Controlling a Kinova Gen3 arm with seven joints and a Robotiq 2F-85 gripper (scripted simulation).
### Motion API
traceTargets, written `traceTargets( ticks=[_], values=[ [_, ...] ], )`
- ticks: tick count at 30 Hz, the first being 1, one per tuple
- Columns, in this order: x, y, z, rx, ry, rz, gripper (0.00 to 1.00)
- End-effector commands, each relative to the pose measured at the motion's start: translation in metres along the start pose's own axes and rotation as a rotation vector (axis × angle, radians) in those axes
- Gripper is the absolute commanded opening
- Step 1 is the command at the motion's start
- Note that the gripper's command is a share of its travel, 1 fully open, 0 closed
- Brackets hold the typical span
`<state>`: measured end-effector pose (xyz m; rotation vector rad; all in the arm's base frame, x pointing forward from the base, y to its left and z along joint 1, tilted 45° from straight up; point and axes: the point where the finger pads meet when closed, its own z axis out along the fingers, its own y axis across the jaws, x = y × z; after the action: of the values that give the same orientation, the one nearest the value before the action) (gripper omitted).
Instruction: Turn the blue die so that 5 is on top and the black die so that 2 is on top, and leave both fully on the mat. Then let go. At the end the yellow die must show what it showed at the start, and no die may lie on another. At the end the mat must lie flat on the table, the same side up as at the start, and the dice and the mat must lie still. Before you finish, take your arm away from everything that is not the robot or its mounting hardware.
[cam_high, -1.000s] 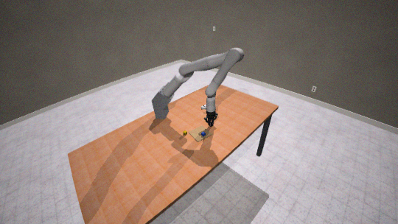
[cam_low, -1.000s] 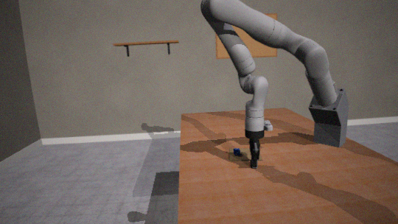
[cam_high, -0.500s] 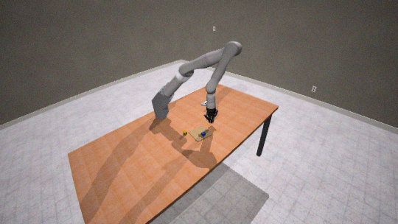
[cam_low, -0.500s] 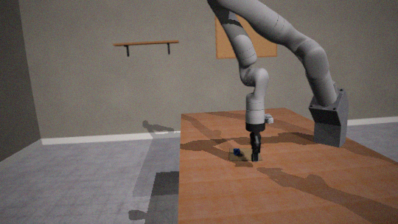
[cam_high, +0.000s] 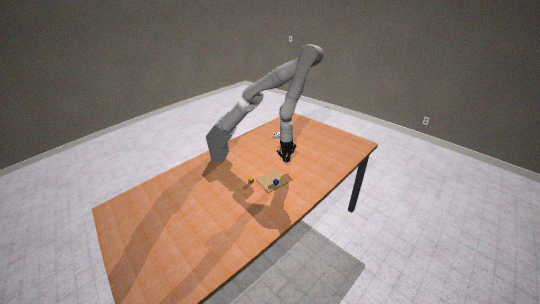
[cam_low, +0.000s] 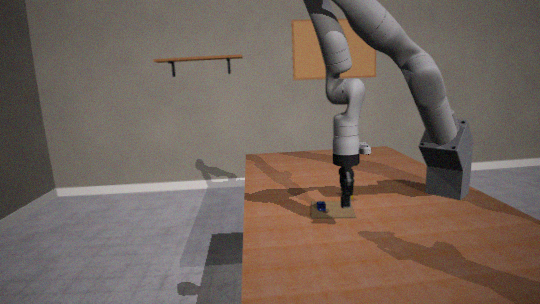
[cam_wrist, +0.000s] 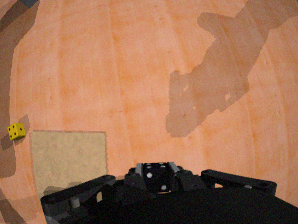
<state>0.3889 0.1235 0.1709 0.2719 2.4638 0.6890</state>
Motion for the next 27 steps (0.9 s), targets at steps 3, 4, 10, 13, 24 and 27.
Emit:
traceTargets(
  ticks=[3,4,10,13,24,27],
  values=[
    [-0.004,-0.006,-0.010,0.014,-0.012,0.007,0.21],
    [-0.004,-0.006,-0.010,0.014,-0.012,0.007,0.21],
    [-0.004,-0.006,-0.016,0.014,-0.012,0.007,0.21],
    [-0.004,-0.005,-0.019,0.014,-0.012,0.007,0.21],
    [-0.003,-0.005,-0.027,0.014,-0.012,0.007,0.21],
    [-0.003,-0.005,-0.029,0.014,-0.012,0.007,0.21]
  ],
)
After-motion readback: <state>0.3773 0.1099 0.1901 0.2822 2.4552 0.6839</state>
